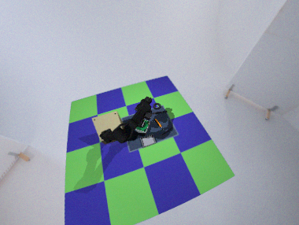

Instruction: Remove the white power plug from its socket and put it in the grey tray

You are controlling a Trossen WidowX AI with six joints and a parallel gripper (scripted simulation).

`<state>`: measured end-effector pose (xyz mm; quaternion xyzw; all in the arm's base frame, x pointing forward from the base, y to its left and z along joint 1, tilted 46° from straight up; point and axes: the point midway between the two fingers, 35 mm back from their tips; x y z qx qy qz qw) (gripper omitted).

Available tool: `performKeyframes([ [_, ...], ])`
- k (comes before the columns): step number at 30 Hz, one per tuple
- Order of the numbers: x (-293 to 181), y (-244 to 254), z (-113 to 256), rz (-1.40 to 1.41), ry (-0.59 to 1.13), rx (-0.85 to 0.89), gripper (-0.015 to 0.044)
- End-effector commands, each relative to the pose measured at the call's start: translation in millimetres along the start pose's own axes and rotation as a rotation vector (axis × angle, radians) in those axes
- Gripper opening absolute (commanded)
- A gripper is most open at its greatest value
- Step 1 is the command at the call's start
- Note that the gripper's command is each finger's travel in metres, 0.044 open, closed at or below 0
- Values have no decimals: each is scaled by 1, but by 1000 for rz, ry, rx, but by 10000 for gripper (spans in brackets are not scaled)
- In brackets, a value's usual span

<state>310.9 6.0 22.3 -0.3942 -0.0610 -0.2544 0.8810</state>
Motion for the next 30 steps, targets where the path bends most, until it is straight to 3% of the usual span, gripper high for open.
performKeyframes([
  [1, -3, -9, 17, 5, -36, 128, 0],
  [6, -4, -13, 17, 5, -46, 174, 0],
  [12, -2, -2, 19, 4, -16, 43, 0],
  [23, -2, -2, 29, 4, -16, 43, 0],
  [30, -1, -1, 3, 4, -16, 43, 0],
])
Point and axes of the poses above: the point midway between the two fingers, 35 mm back from their tips, its own z axis back along the fingers, its own y axis across the jaws, x = y × z, and after that the axes turned 13 degrees about z, right-handed
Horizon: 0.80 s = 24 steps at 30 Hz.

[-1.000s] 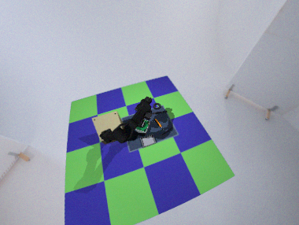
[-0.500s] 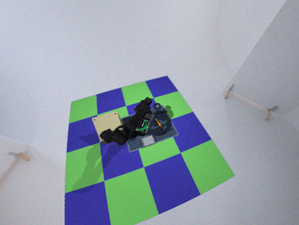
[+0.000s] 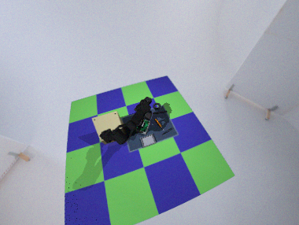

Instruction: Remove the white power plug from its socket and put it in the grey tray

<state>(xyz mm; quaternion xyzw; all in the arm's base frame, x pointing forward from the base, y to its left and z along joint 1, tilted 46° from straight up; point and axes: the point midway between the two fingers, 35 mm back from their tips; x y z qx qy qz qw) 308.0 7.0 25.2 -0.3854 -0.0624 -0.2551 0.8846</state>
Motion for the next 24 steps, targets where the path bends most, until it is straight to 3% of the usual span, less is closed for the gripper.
performKeyframes([
  [1, 1, 1, -2, 6, -19, 24, 0],
  [2, 1, 1, -5, 6, -19, 24, 0],
  [12, 1, 1, -5, 6, -19, 24, 250],
  [24, 1, 2, -18, 6, -19, 23, 250],
])
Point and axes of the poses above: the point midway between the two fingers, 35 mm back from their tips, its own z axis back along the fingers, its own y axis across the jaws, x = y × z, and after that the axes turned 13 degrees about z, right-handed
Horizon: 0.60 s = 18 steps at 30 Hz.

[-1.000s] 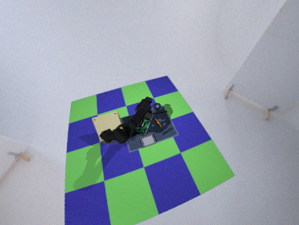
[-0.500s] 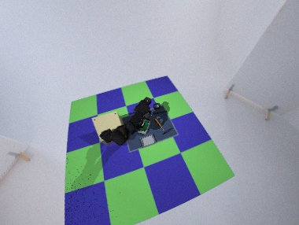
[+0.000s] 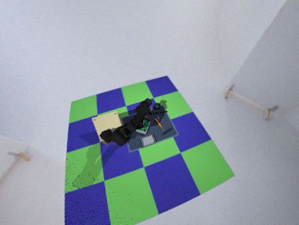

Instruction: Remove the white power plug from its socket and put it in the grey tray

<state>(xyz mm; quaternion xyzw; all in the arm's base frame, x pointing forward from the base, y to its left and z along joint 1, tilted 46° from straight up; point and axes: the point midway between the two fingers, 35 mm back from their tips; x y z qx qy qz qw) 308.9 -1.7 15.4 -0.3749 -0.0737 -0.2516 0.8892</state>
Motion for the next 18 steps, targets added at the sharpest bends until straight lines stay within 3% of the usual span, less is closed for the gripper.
performKeyframes([
  [1, 0, 0, -7, 7, -3, -5, 250],
  [7, 0, 0, -10, 7, -3, -5, 250],
  [16, 0, 0, -10, 7, -3, -5, 13],
  [18, 0, 0, -10, 7, -3, -5, 0],
])
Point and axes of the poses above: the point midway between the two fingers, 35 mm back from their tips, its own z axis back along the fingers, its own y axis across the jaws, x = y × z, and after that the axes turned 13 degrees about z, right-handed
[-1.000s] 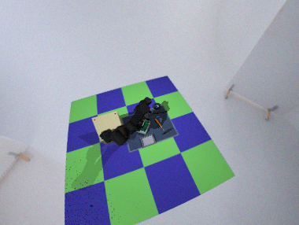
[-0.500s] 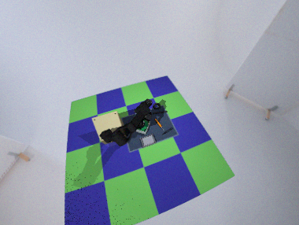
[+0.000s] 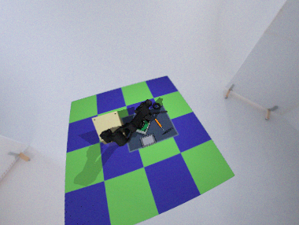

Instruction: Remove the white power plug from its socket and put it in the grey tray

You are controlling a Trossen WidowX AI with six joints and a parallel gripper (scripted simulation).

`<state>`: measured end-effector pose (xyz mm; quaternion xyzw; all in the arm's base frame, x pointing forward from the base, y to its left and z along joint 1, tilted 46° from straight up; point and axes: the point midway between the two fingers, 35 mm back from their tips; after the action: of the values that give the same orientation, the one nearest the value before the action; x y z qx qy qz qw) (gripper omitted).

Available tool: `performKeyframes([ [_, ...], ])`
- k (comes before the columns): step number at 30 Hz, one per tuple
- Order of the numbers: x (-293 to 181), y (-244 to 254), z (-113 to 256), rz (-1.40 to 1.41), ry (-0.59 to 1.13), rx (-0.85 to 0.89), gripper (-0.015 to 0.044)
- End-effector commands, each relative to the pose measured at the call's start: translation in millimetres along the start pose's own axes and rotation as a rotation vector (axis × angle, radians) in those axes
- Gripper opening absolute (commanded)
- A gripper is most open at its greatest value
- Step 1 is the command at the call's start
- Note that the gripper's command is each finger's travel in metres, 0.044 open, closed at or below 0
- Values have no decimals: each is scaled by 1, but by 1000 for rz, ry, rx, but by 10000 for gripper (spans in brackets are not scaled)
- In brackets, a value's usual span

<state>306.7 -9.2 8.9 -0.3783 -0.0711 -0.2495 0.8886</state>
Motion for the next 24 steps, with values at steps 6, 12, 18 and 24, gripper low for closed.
performKeyframes([
  [6, 1, 1, 0, 1, -4, 2, 0],
  [12, 1, 1, 7, 1, -4, 2, 0],
  [18, 2, 7, 21, 1, 12, -65, 0],
  [24, 1, 4, 22, 1, 3, -27, 0],
])
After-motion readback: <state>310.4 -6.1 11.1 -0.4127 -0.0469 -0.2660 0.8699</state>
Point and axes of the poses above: the point midway between the two fingers, 35 mm back from their tips, its own z axis back along the fingers, its own y axis across the jaws, x = y × z, and after that the axes turned 13 degrees about z, right-handed
